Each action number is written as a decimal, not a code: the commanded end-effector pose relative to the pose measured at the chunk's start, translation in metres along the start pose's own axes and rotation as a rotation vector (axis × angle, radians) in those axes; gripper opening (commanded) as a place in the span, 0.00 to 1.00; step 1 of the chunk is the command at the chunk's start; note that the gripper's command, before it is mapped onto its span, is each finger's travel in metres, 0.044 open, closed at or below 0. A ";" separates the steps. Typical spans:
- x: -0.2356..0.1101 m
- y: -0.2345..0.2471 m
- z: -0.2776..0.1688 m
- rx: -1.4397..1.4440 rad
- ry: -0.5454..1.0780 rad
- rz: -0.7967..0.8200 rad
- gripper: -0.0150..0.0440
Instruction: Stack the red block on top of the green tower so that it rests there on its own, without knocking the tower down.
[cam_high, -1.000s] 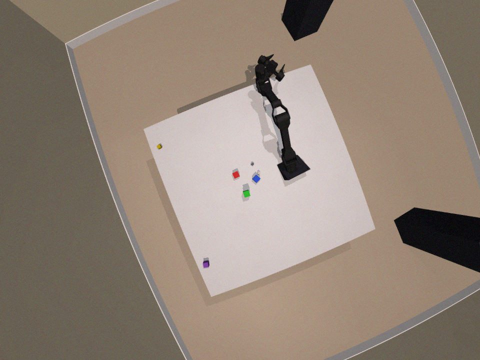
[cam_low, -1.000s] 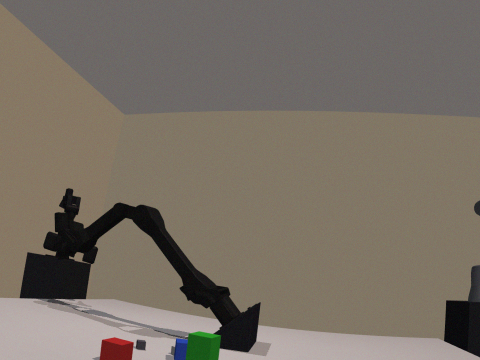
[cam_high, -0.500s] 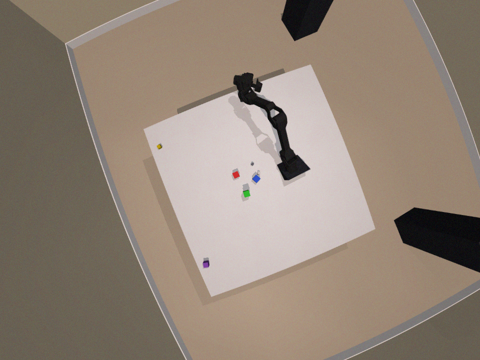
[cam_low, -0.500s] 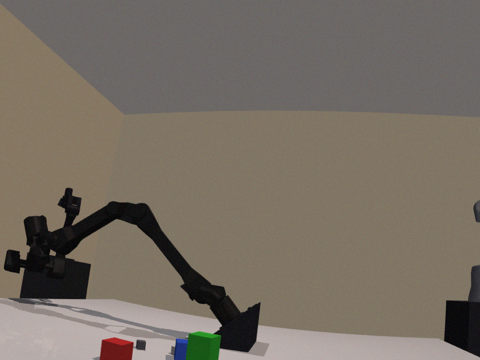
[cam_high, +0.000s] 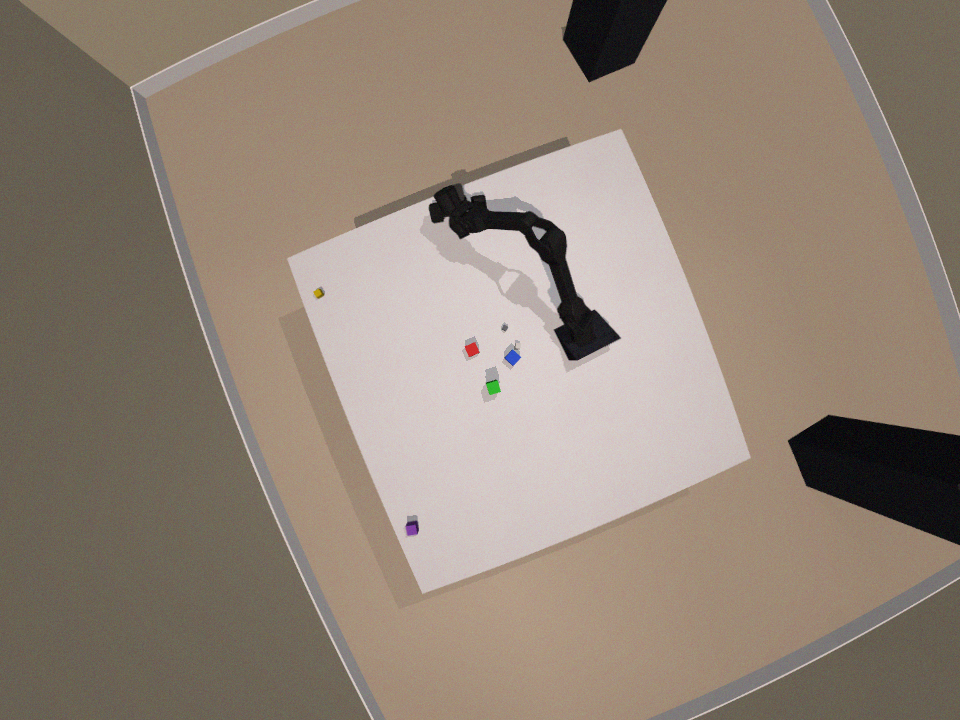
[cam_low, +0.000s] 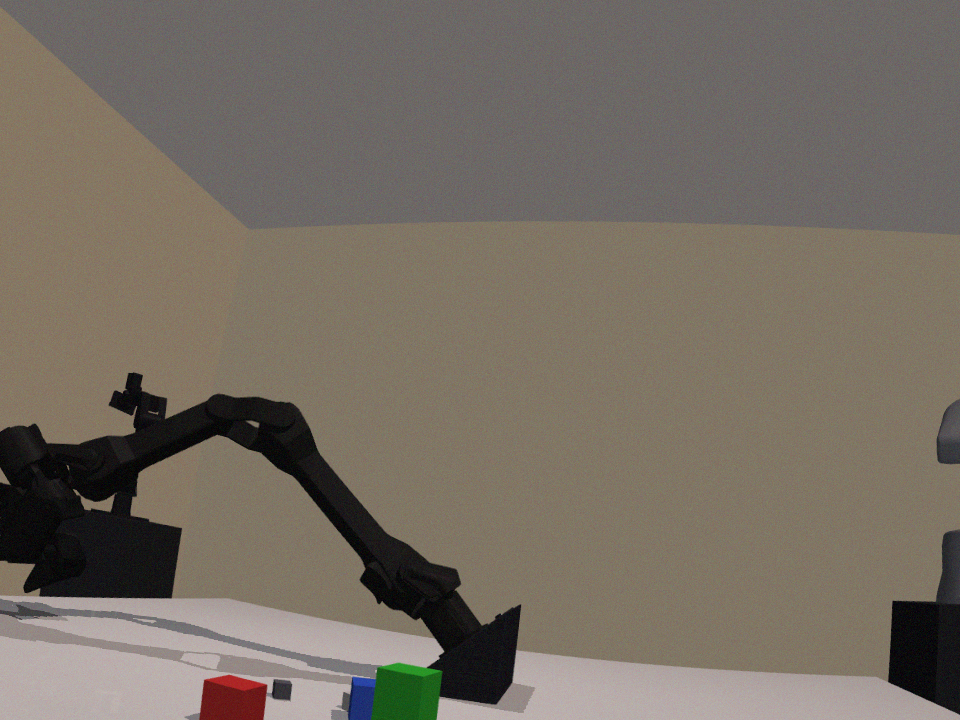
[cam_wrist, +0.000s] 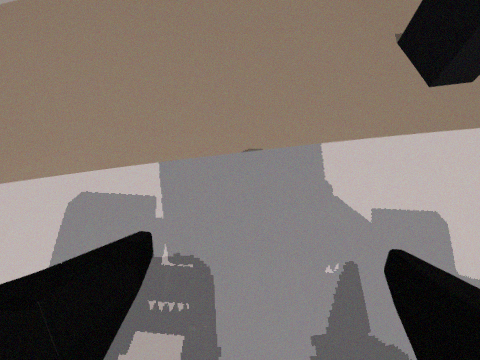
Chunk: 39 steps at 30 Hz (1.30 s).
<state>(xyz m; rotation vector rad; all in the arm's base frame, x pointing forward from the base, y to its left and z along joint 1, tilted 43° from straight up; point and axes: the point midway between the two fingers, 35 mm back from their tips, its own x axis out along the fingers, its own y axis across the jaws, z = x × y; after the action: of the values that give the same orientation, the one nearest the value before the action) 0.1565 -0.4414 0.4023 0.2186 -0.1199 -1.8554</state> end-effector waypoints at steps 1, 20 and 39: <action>-0.025 0.034 -0.034 -0.068 0.089 0.095 1.00; -0.163 0.103 -0.170 -0.576 0.405 0.392 1.00; -0.348 0.060 -0.277 -1.373 0.540 0.684 1.00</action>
<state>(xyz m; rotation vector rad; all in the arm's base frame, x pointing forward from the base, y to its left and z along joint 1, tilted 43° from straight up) 0.3718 -0.1462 0.1846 -0.1892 1.1666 -0.9159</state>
